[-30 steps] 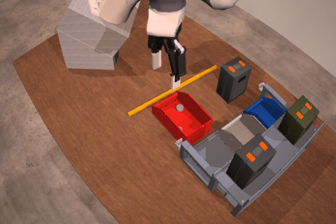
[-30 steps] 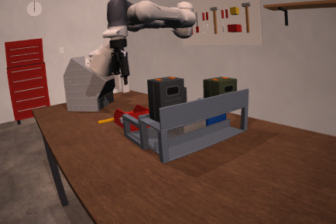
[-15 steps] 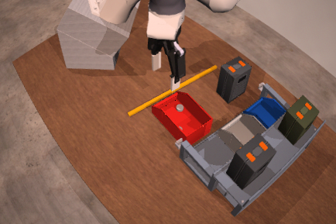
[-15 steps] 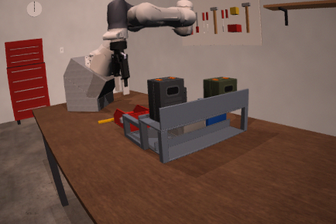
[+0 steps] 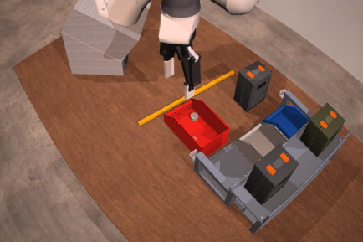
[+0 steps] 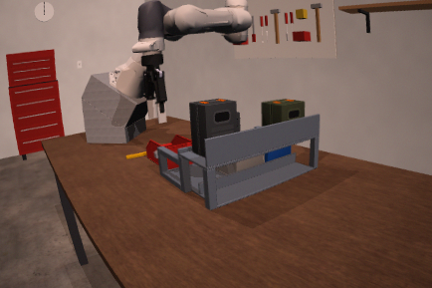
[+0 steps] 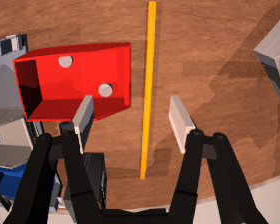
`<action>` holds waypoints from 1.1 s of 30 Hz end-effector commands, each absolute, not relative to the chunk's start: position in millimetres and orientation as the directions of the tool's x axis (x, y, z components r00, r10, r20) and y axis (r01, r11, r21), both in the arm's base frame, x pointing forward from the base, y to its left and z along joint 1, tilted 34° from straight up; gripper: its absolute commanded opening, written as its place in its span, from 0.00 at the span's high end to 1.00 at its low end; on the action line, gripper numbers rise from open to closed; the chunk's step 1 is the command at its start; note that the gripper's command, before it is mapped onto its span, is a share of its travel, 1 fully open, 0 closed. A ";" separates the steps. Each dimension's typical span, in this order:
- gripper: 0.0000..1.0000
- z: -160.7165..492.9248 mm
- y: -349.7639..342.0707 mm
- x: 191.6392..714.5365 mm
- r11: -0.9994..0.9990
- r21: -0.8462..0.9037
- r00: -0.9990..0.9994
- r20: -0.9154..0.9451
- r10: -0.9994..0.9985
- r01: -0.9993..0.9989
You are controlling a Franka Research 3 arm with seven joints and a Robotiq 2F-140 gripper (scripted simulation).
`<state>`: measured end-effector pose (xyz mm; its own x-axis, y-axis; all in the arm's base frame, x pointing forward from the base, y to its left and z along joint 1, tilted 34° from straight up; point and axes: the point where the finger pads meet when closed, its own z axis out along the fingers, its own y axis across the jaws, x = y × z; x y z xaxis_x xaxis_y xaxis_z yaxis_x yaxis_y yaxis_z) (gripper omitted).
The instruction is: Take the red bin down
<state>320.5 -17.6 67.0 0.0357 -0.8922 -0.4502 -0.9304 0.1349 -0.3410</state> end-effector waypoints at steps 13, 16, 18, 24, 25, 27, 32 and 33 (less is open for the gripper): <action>0.43 64.6 -19.6 321.2 0.144 -0.370 0.030 -0.425 -0.905 -0.918; 0.43 64.6 -19.6 321.2 0.144 -0.370 0.030 -0.425 -0.905 -0.918; 0.43 64.6 -19.6 321.2 0.144 -0.370 0.030 -0.425 -0.905 -0.918; 0.43 64.8 -18.5 322.8 0.142 -0.358 0.032 -0.438 -0.898 -0.923; 0.43 64.4 -18.8 322.3 0.142 -0.362 0.031 -0.434 -0.901 -0.921; 0.43 63.5 -19.3 321.4 0.144 -0.370 0.030 -0.425 -0.905 -0.918; 0.43 63.5 -19.3 321.4 0.144 -0.370 0.030 -0.425 -0.905 -0.918; 0.43 63.5 -19.3 321.4 0.144 -0.370 0.030 -0.425 -0.905 -0.918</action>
